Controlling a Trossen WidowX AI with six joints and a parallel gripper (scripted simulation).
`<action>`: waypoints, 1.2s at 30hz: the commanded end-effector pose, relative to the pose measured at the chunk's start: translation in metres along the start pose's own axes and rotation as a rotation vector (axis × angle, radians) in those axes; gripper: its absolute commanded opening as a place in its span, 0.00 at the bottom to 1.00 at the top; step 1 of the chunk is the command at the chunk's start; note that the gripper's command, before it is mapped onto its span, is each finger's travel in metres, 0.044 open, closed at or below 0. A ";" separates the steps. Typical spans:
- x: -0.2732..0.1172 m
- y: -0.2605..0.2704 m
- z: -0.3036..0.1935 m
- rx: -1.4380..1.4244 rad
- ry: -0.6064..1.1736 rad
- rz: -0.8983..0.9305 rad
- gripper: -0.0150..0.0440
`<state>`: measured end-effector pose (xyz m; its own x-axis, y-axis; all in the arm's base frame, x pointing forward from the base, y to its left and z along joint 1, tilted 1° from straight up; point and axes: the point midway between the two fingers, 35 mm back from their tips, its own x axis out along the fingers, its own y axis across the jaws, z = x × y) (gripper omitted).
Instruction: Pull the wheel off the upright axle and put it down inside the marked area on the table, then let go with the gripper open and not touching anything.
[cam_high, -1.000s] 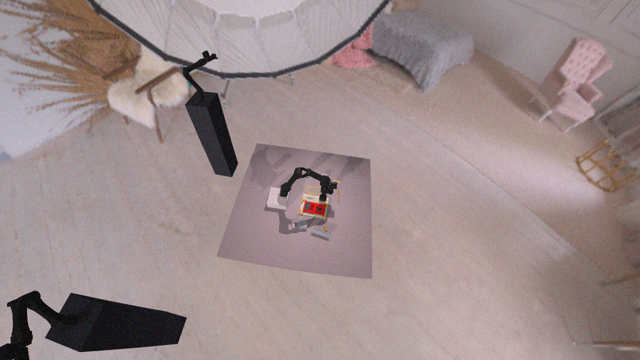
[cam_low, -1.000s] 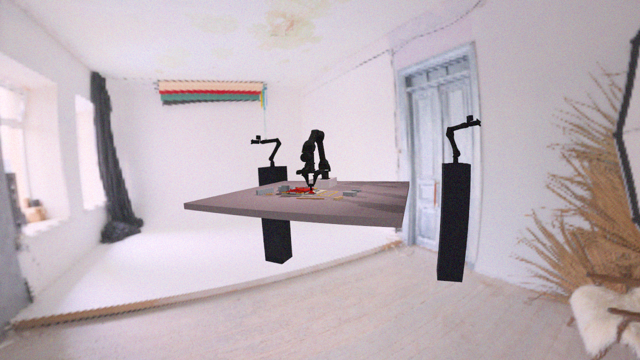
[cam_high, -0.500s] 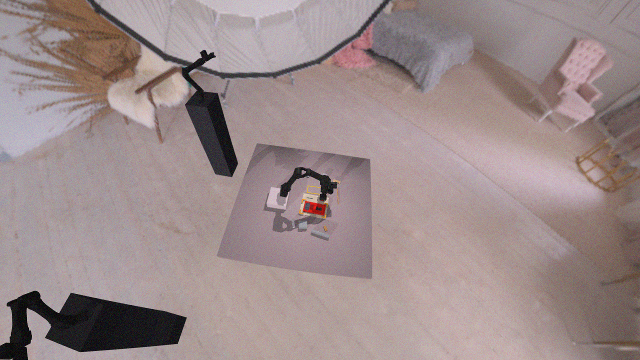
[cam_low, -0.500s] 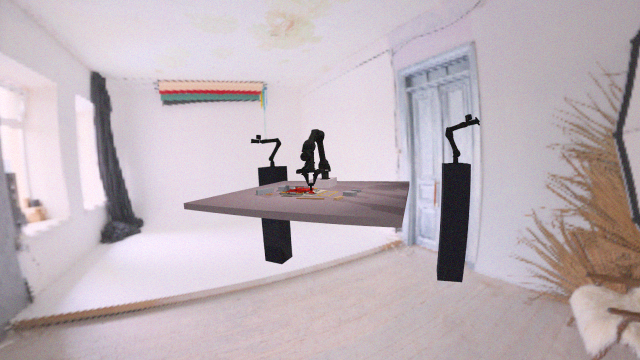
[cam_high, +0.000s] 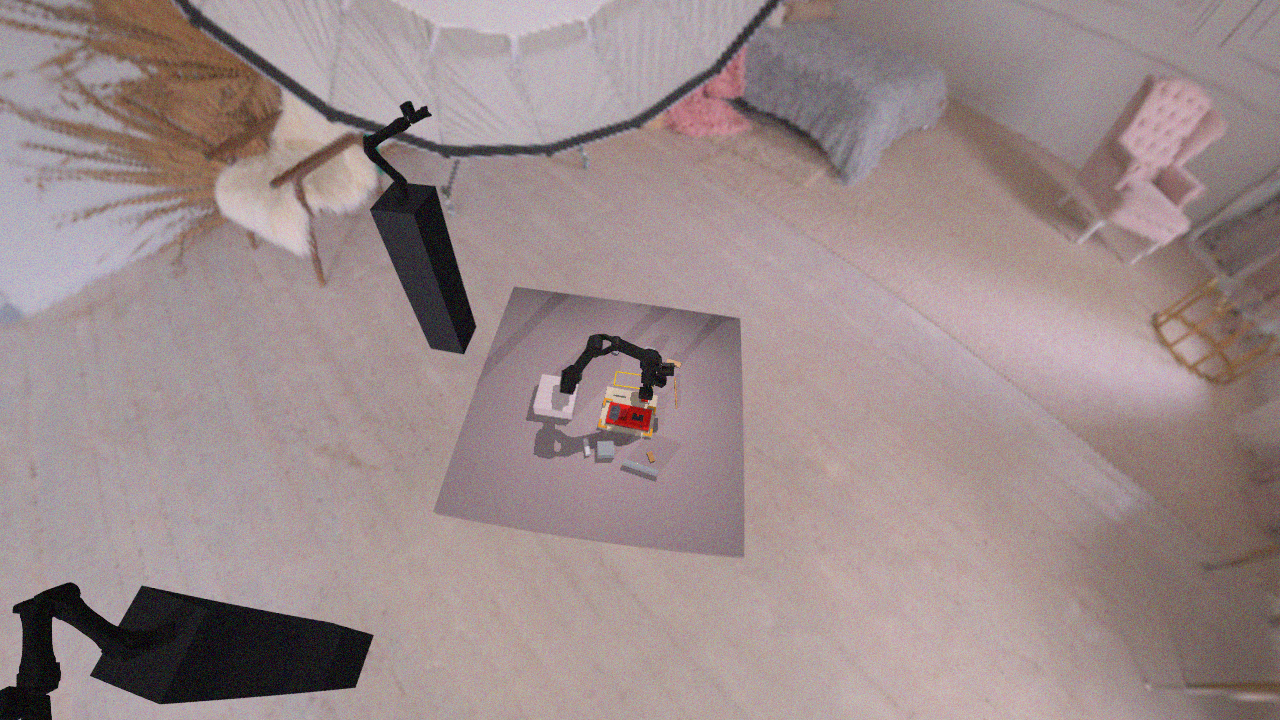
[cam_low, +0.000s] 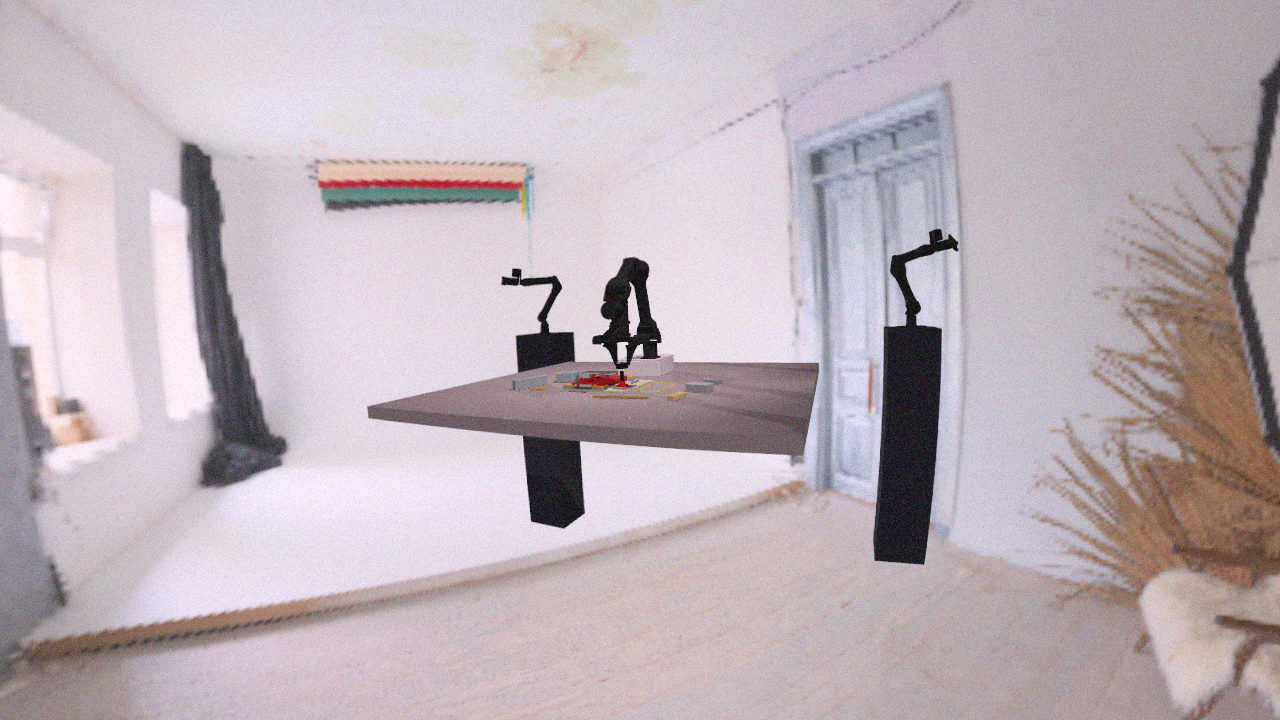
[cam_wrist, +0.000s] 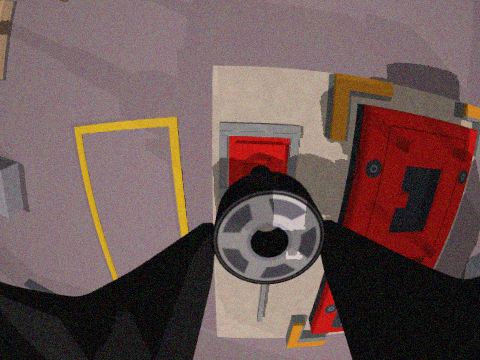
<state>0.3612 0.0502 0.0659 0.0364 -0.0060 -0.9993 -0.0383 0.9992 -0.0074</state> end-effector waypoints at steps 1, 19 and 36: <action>-0.023 0.000 0.001 0.006 -0.019 0.000 0.25; -0.024 0.042 -0.021 0.002 -0.010 0.004 0.25; -0.028 0.095 -0.058 0.006 -0.013 0.010 0.25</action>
<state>0.3073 0.1328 0.0894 0.0411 0.0033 -0.9991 -0.0370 0.9993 0.0018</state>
